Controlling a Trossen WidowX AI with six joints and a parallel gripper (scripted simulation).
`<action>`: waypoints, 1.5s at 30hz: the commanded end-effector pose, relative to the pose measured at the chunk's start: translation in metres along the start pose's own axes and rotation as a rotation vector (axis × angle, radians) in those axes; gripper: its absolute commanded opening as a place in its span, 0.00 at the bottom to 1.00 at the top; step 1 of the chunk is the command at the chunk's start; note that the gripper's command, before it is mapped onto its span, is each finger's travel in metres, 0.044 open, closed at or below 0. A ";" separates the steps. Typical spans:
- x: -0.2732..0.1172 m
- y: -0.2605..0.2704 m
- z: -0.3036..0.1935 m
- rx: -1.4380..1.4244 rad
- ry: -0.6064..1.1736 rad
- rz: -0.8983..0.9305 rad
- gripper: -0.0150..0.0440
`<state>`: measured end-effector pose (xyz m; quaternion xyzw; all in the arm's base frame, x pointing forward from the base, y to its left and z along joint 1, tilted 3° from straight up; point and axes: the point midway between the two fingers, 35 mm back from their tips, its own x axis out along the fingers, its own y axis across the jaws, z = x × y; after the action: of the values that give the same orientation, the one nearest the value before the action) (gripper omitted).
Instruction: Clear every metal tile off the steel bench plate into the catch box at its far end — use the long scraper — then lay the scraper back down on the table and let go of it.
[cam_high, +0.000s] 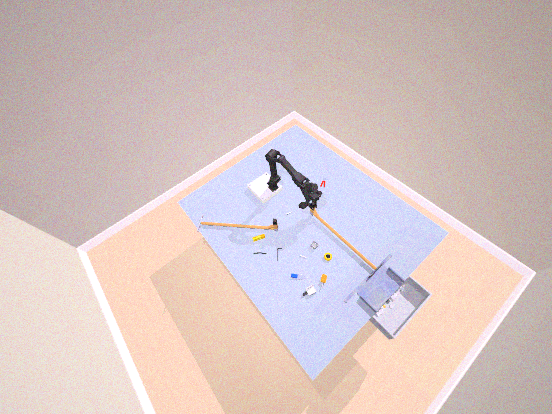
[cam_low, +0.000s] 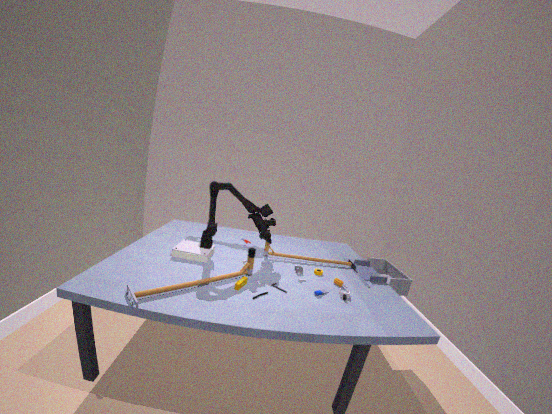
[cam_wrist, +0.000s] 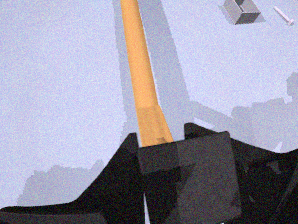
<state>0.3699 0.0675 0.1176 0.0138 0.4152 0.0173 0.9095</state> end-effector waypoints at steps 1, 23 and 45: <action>-0.007 -0.001 0.000 0.009 -0.023 -0.001 0.25; -0.021 -0.007 -0.033 0.008 -0.025 -0.001 0.25; -0.023 -0.030 -0.041 0.007 -0.018 -0.005 0.25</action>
<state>0.3239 0.0416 0.1035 0.0155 0.4141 0.0146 0.9100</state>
